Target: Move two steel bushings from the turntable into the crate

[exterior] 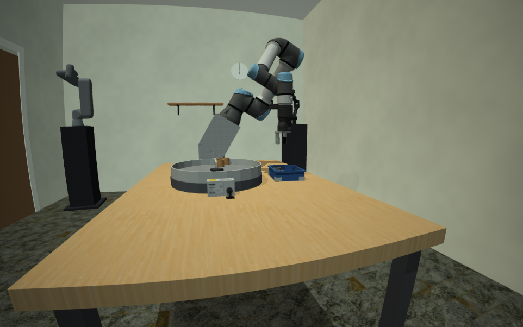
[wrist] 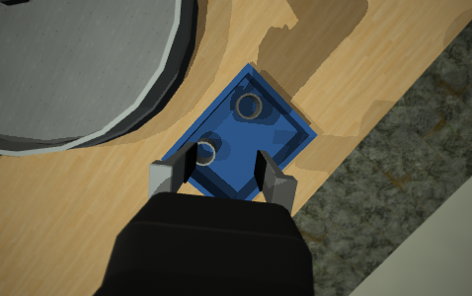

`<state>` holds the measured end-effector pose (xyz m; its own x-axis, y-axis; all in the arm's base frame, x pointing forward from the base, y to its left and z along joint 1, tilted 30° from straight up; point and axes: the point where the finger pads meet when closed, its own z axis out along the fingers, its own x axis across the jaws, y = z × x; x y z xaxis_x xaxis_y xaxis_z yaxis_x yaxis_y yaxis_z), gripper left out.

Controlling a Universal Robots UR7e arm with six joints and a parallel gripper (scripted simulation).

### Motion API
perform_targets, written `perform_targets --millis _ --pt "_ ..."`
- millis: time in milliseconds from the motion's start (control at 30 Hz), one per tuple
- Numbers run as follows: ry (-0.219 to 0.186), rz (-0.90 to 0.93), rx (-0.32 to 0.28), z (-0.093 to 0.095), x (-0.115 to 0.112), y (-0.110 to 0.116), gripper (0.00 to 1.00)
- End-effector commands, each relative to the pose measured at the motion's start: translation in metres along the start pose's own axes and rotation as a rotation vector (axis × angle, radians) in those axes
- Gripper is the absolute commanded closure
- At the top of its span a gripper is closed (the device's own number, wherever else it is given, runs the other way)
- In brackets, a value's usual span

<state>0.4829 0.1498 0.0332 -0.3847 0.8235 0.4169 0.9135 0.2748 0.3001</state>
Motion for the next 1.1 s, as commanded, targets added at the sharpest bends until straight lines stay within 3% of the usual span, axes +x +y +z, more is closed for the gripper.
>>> perform_targets --millis 0,400,567,967,1067 --pt "0.001 0.207 -0.001 -0.0028 0.0012 -0.0036 0.00" --pt "0.001 0.207 -0.001 -0.0028 0.0012 -0.0036 0.00" --pt "0.005 0.436 -0.001 -0.0053 0.0029 -0.0068 0.00" --pt "0.005 0.436 -0.001 -0.0053 0.0029 -0.0068 0.00" --pt "-0.012 0.495 -0.016 -0.0103 0.0046 -0.0017 0.00"
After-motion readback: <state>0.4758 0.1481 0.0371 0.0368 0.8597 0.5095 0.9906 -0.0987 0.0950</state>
